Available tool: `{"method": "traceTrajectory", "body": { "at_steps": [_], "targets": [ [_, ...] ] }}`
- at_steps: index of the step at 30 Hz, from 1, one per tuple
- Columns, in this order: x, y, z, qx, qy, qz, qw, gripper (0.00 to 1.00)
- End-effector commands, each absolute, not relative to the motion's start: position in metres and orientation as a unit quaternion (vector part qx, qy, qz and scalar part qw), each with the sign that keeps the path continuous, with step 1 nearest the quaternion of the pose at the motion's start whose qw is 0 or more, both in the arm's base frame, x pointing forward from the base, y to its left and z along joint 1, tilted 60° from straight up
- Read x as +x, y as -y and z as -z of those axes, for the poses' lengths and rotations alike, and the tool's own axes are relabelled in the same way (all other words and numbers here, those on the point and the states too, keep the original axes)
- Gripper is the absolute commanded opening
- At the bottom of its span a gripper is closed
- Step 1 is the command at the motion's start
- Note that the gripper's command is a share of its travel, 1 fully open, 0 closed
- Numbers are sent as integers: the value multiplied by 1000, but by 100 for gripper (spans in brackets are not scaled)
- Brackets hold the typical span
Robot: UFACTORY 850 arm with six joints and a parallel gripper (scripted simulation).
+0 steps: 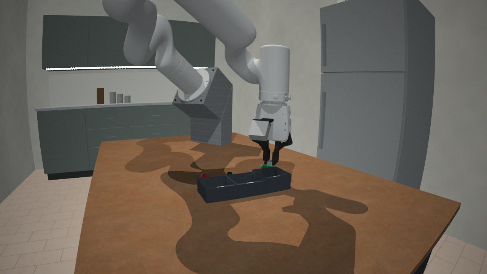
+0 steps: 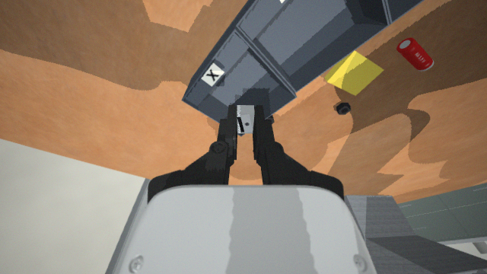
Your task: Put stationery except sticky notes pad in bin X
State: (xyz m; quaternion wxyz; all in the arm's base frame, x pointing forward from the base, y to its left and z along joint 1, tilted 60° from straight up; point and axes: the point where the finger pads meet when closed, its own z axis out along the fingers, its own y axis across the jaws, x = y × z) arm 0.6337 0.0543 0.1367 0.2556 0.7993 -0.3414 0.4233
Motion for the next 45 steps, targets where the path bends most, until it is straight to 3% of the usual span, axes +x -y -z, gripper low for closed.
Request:
{"method": "traceTrajectory", "body": {
  "at_steps": [1, 22, 45],
  "targets": [
    [634, -55, -137, 770, 402, -444, 220, 0],
    [634, -55, -137, 620, 605, -493, 80, 0],
    [638, -50, -133, 620, 605, -493, 80, 0]
  ]
}}
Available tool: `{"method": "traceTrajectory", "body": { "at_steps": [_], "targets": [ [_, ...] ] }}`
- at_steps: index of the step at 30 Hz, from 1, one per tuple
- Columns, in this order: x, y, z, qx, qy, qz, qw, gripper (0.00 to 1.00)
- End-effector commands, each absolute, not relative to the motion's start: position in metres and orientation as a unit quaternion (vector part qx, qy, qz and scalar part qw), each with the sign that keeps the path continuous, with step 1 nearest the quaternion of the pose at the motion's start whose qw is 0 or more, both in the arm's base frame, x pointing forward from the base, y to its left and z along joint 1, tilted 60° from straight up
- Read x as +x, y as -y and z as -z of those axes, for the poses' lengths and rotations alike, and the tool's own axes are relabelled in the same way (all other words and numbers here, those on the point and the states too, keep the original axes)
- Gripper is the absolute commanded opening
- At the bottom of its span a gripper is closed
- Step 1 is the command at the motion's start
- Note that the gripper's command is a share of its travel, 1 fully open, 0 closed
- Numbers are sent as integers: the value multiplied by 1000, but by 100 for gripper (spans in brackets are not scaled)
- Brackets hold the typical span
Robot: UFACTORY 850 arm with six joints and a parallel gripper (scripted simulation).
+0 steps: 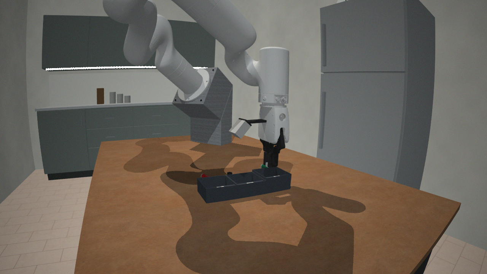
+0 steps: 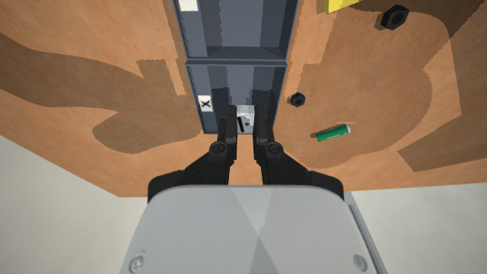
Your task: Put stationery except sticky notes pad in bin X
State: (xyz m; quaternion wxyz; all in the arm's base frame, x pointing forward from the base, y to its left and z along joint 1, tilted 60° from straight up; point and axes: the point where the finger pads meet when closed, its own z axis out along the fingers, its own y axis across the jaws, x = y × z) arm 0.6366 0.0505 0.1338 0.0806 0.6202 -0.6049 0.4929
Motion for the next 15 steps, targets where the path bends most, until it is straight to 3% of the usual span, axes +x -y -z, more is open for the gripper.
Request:
{"method": "traceTrajectory", "body": {
  "at_steps": [1, 15],
  "targets": [
    [639, -48, -132, 620, 605, -493, 80, 0],
    [654, -29, -118, 620, 605, -493, 80, 0]
  ]
}}
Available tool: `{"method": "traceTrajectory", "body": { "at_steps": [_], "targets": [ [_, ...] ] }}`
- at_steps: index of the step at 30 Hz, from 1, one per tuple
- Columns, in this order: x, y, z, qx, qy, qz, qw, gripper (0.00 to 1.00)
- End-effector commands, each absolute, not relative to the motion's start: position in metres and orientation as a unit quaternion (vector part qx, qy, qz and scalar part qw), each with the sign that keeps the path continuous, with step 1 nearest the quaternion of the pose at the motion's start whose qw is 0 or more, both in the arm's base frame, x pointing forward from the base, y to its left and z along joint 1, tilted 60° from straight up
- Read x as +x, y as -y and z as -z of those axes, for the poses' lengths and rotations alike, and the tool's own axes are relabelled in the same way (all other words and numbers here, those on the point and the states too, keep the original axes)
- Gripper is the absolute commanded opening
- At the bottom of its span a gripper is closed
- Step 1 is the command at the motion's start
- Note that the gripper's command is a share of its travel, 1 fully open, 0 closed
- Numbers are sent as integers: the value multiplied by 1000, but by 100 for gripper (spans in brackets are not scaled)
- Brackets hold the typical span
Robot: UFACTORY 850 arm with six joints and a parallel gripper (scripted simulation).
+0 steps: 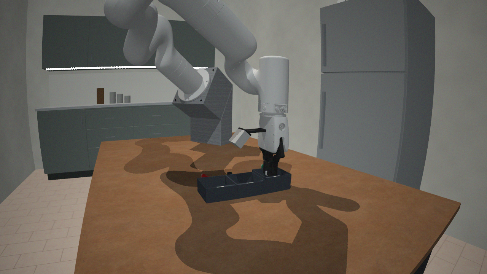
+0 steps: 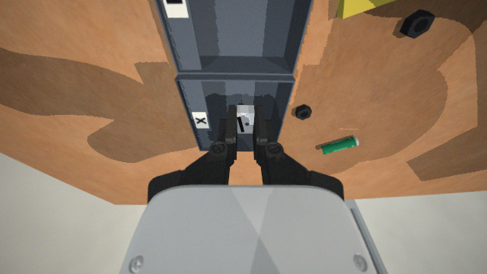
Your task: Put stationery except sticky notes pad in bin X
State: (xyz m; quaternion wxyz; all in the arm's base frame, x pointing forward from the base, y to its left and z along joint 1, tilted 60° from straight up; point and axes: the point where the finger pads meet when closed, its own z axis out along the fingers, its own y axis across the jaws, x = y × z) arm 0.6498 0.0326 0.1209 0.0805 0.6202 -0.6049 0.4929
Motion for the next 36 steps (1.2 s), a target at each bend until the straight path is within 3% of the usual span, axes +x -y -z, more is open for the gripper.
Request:
{"method": "traceTrajectory", "body": {
  "at_steps": [1, 23, 24, 36],
  "targets": [
    [654, -29, -118, 620, 605, -493, 80, 0],
    [660, -19, -111, 620, 605, -493, 80, 0],
    [660, -19, -111, 620, 605, -493, 80, 29],
    [660, -19, -111, 620, 605, -493, 80, 29]
  ]
}}
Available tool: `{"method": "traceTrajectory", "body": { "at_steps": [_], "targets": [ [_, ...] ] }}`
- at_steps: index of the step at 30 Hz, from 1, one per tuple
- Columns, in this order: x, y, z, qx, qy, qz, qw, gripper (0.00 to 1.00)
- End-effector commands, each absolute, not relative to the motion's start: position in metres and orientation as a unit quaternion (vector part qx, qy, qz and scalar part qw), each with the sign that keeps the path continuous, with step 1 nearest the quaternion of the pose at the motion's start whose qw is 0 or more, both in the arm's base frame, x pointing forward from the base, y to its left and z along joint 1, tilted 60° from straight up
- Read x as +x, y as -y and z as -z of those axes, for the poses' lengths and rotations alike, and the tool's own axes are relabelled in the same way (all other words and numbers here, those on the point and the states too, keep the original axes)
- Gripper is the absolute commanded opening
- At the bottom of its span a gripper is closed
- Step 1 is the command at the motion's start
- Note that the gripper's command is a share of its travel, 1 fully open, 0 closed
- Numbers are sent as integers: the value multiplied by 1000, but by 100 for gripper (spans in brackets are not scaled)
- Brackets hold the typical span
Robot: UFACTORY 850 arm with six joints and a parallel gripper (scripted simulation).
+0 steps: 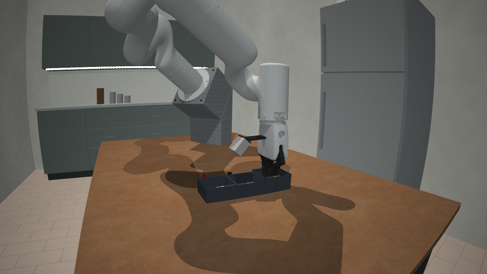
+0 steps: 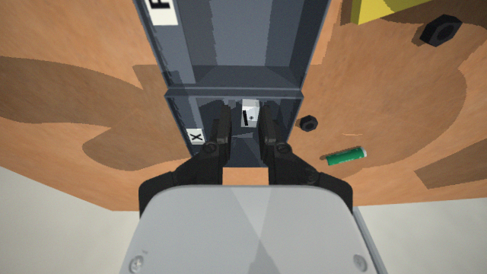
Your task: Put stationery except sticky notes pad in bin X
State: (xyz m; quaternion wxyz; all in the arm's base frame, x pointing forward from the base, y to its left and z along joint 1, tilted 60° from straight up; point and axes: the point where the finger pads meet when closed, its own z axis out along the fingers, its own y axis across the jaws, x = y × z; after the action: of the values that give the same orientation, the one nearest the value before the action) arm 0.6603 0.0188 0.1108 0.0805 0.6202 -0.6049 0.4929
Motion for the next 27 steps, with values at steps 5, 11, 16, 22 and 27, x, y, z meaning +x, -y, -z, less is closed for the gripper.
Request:
{"method": "traceTrajectory", "body": {
  "at_steps": [5, 11, 16, 22, 27],
  "targets": [
    [660, -19, -111, 620, 605, -493, 80, 29],
    [656, -25, -115, 620, 605, -493, 80, 29],
    [654, -29, -118, 620, 605, -493, 80, 29],
    [650, -33, -121, 620, 605, -493, 80, 29],
    [647, -38, -125, 620, 605, -493, 80, 29]
  ]
}}
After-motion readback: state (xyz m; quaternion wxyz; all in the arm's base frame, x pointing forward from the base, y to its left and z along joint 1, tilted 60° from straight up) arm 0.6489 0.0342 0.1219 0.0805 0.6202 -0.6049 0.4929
